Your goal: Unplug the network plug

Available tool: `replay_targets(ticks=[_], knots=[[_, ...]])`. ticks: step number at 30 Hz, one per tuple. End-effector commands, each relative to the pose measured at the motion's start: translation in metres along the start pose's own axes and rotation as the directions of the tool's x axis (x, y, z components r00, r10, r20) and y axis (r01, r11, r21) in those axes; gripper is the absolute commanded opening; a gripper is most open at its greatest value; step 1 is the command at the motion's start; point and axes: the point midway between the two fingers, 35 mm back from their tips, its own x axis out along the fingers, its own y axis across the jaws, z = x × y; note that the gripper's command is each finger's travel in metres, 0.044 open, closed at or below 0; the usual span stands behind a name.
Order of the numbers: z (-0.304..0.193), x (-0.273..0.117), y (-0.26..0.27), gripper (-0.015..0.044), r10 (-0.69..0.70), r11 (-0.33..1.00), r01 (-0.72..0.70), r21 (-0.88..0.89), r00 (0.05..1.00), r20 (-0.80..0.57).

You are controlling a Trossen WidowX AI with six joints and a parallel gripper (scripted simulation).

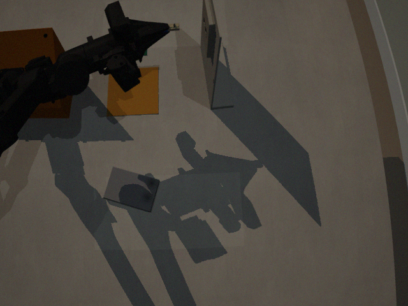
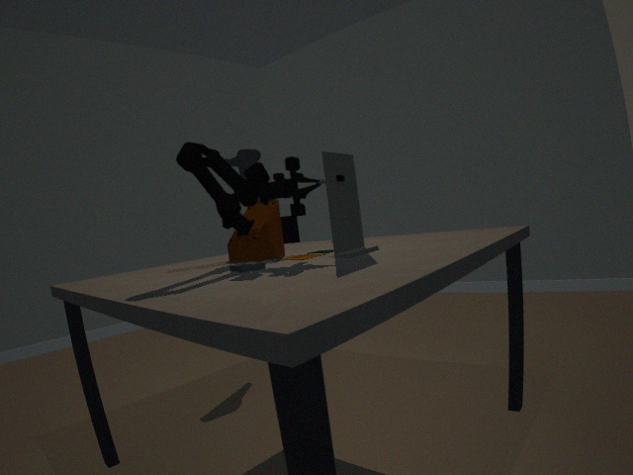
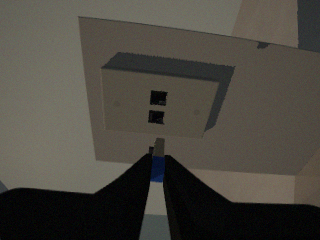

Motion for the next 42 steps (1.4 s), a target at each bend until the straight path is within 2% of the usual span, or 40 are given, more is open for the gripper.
replay_targets(ticks=[1, 38, 42], knots=[[-0.001, -0.003, -0.001, 0.0000, -0.005, 1.000, 0.005, 0.005, 1.000, 0.000], [-0.009, -0.025, 0.060, 0.0000, -0.005, 1.000, 0.005, 0.008, 1.000, -0.001], [-0.010, -0.021, 0.049, 0.0000, -0.058, 0.998, 0.058, -0.014, 0.998, -0.017]])
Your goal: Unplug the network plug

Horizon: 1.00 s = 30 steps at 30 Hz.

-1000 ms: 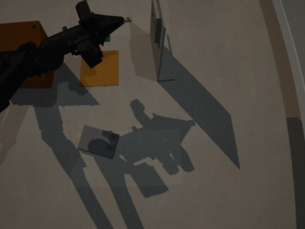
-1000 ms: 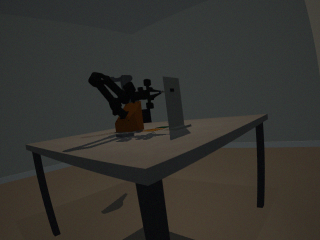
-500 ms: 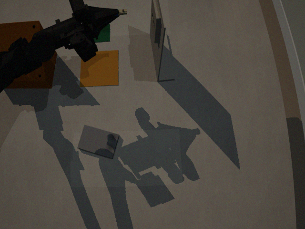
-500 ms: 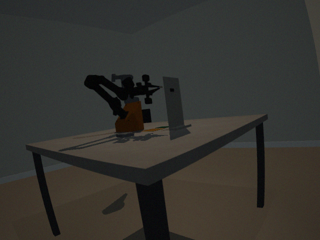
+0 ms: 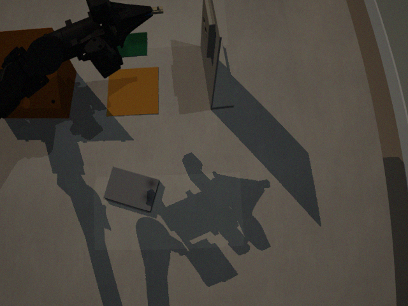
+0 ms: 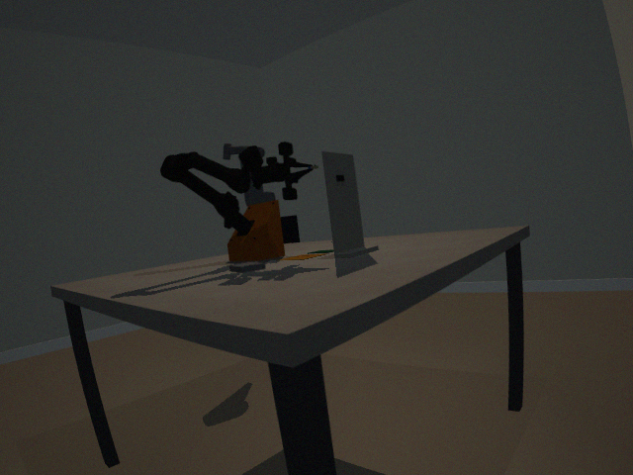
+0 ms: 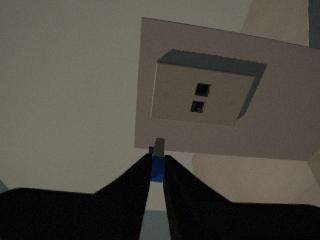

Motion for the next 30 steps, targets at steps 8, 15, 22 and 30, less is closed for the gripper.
replay_targets(ticks=[8, 15, 22, 30], knots=[[-0.001, 0.009, -0.040, 0.0000, -0.203, 0.977, 0.199, -0.079, 0.978, -0.055], [-0.001, 0.009, -0.070, 0.0000, -0.347, 0.933, 0.332, -0.141, 0.932, -0.101], [-0.001, 0.004, -0.098, 0.0000, -0.476, 0.872, 0.445, -0.202, 0.867, -0.146], [0.000, -0.008, -0.127, 0.0000, -0.609, 0.787, 0.554, -0.272, 0.768, -0.199]])
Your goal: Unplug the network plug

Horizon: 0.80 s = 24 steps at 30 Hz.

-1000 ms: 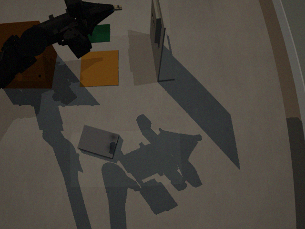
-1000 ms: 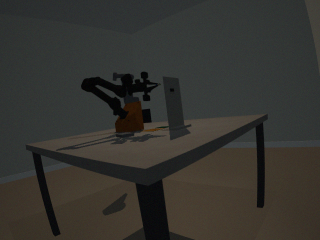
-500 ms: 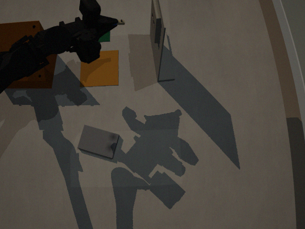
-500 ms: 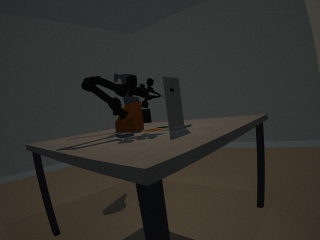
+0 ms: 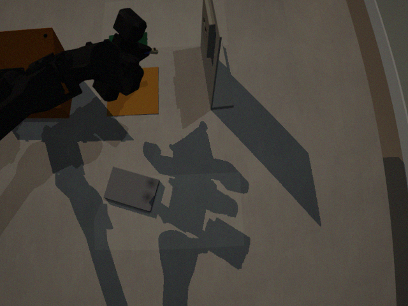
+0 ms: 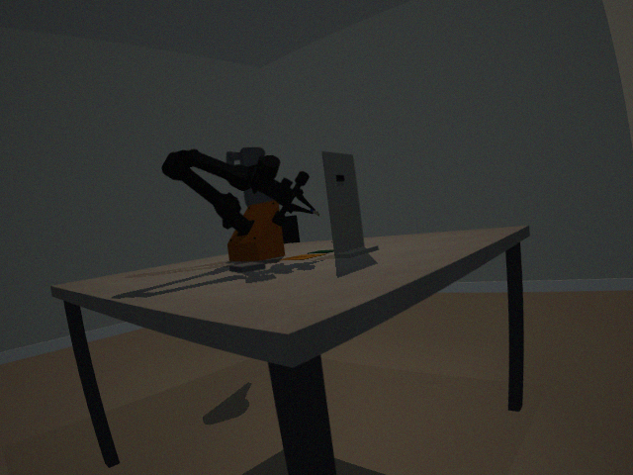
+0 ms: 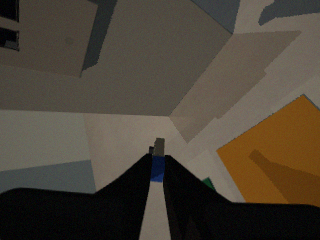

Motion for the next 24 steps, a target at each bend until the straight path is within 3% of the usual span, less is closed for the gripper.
replay_targets(ticks=[1, 15, 24], knots=[[-0.001, 0.002, -0.012, 0.0000, -0.062, 0.998, 0.061, -0.023, 0.998, -0.035], [-0.013, -0.003, -0.064, 0.0000, -0.302, 0.951, 0.282, -0.125, 0.931, -0.205], [-0.014, 0.000, -0.071, 0.0000, -0.313, 0.948, 0.291, -0.130, 0.925, -0.214]])
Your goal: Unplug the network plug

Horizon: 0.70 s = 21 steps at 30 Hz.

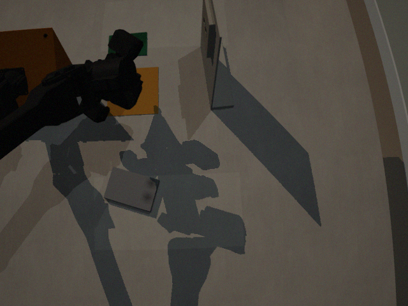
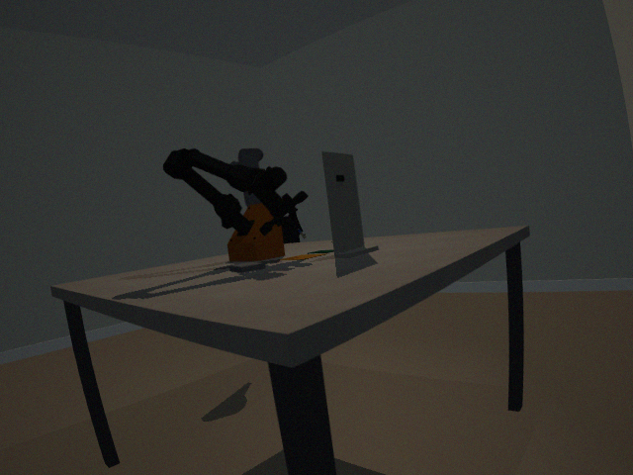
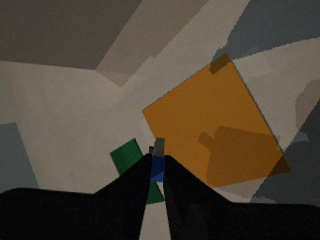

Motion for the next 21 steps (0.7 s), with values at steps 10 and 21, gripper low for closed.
replay_targets(ticks=[10, 21], knots=[[0.001, 0.015, -0.009, 0.0000, -0.002, 1.000, 0.002, -0.003, 1.000, -0.002], [0.001, 0.027, -0.018, 0.0000, -0.003, 1.000, 0.003, -0.003, 1.000, -0.002]])
